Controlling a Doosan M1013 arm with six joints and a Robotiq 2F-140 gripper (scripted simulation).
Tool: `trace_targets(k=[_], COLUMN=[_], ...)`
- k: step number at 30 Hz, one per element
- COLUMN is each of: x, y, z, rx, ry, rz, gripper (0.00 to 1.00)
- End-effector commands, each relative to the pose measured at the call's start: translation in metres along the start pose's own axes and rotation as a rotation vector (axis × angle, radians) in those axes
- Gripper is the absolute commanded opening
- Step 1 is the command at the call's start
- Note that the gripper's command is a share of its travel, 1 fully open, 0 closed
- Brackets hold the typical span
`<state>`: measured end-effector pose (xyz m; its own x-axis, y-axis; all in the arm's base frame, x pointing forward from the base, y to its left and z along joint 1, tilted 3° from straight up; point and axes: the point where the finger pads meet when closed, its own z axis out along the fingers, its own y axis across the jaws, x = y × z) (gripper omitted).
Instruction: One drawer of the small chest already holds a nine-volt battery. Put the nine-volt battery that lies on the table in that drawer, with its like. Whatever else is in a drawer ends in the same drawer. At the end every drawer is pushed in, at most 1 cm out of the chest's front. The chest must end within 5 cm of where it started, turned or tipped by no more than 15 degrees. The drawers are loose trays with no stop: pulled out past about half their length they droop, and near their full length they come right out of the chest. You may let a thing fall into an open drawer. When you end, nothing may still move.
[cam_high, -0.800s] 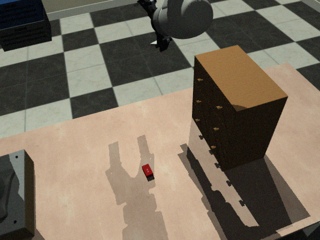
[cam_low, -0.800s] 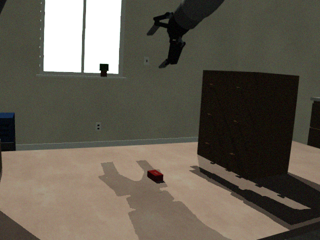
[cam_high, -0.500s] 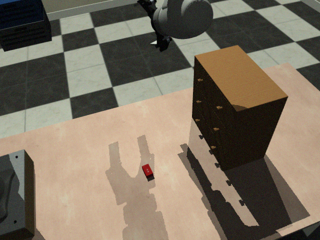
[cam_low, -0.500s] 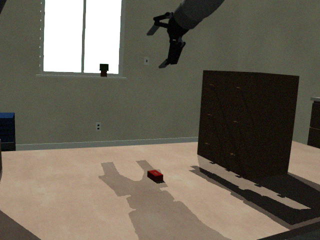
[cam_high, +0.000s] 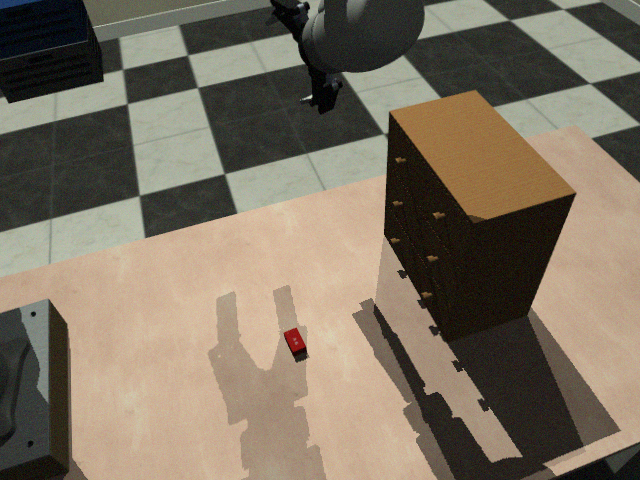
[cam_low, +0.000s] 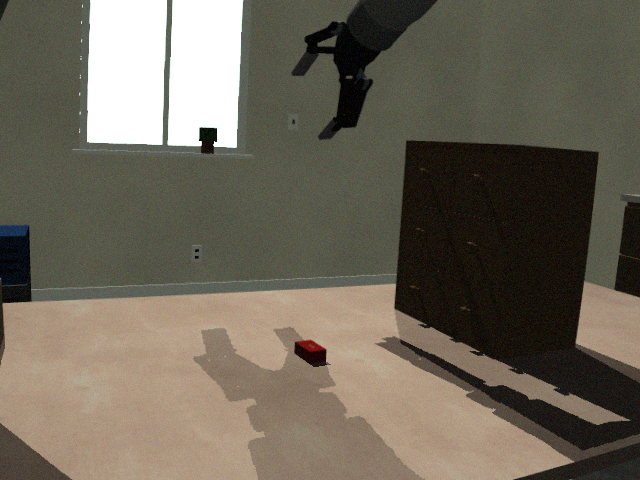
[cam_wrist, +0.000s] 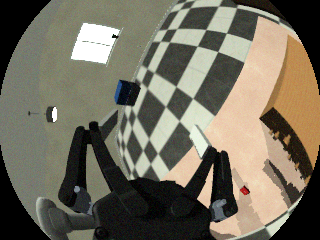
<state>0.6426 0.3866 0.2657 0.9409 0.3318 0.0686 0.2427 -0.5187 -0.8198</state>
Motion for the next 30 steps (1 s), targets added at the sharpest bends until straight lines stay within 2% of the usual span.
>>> trace_targets(k=[1, 2, 4, 5, 7, 8, 10, 11, 13, 14, 16, 17, 19, 20, 22, 23, 24, 25, 27, 28, 30], x=[-0.031, -0.047, -0.047, -0.064, -0.064, -0.081, -0.081, -0.097, -0.097, -0.113, -0.113, -0.127, -0.127, -0.14, -0.14, -0.15, -0.15, -0.158, -0.158, -0.163, -0.167], y=[0.026, 0.042, 0.042, 0.06, 0.06, 0.077, 0.077, 0.094, 0.094, 0.108, 0.108, 0.12, 0.12, 0.13, 0.13, 0.136, 0.136, 0.14, 0.14, 0.143, 0.145], z=[-0.03, -0.05, -0.05, -0.074, -0.074, -0.101, -0.101, -0.131, -0.131, -0.162, -0.162, -0.193, -0.193, -0.221, -0.221, -0.245, -0.245, -0.263, -0.263, -0.277, -0.287], rx=[-0.148, -0.236, -0.236, -0.332, -0.332, -0.434, -0.434, -0.537, -0.537, -0.637, -0.637, -0.73, -0.73, -0.811, -0.811, -0.879, -0.879, -0.931, -0.931, -0.966, -0.995], ry=[-0.036, -0.051, -0.051, -0.061, -0.061, -0.067, -0.067, -0.067, -0.067, -0.063, -0.063, -0.054, -0.054, -0.043, -0.043, -0.032, -0.032, -0.022, -0.022, -0.015, -0.009], rz=[0.031, 0.05, 0.05, 0.073, 0.073, 0.097, 0.097, 0.123, 0.123, 0.148, 0.148, 0.172, 0.172, 0.194, 0.194, 0.211, 0.211, 0.225, 0.225, 0.234, 0.242], gripper=[1.0, 1.0, 1.0, 1.0, 1.0, 1.0, 1.0, 1.0, 1.0, 1.0, 1.0, 1.0, 1.0, 1.0, 1.0, 1.0, 1.0, 1.0, 1.0, 1.0, 1.0])
